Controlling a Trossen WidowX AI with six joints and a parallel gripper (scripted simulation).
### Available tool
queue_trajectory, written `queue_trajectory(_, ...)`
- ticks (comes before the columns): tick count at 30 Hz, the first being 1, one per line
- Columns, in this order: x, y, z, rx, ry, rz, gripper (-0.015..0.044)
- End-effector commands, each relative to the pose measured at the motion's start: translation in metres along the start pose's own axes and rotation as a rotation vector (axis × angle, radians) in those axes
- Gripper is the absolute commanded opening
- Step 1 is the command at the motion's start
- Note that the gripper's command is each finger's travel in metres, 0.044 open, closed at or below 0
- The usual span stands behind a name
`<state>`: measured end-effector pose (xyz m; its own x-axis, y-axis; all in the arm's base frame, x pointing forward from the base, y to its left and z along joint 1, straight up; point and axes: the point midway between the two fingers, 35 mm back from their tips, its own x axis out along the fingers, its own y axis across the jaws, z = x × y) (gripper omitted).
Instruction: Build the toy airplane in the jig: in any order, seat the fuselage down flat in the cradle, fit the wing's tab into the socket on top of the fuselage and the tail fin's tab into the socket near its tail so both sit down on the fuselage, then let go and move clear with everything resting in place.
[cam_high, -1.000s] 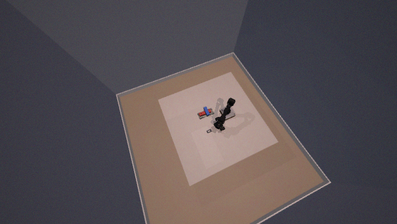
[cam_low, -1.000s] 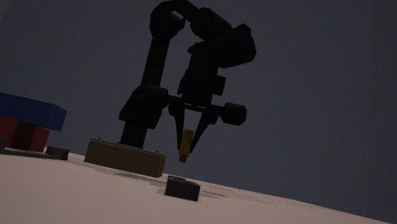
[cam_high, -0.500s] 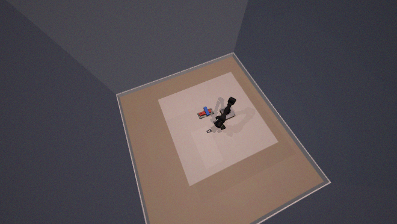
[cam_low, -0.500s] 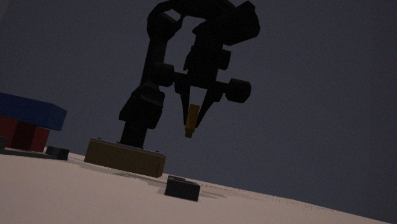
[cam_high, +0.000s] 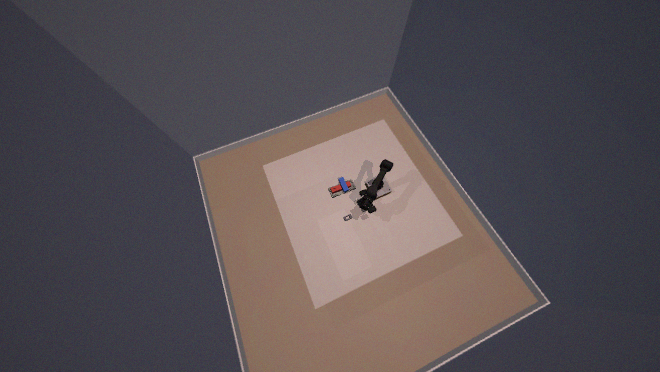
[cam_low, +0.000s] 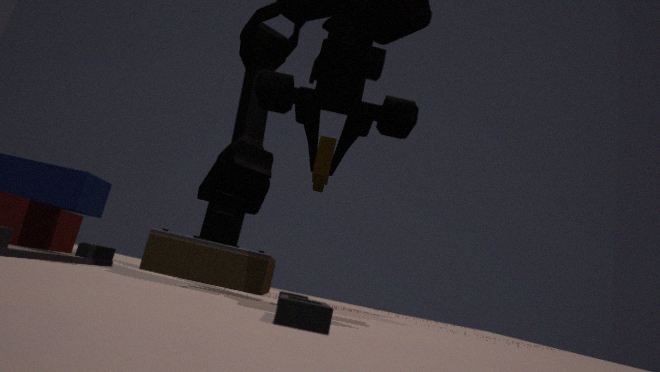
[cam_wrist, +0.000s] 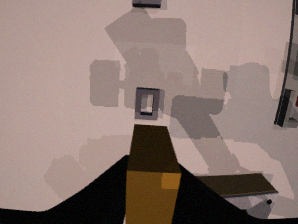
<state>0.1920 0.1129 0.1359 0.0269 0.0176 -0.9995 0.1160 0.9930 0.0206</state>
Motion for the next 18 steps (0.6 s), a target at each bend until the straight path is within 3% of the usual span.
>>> queue_trajectory(1,-0.002,-0.002,0.002,-0.005,0.003,0.000,0.0000)
queue_trajectory(18,0.001,-0.019,0.035,-0.004,0.006,-0.006,0.0000)
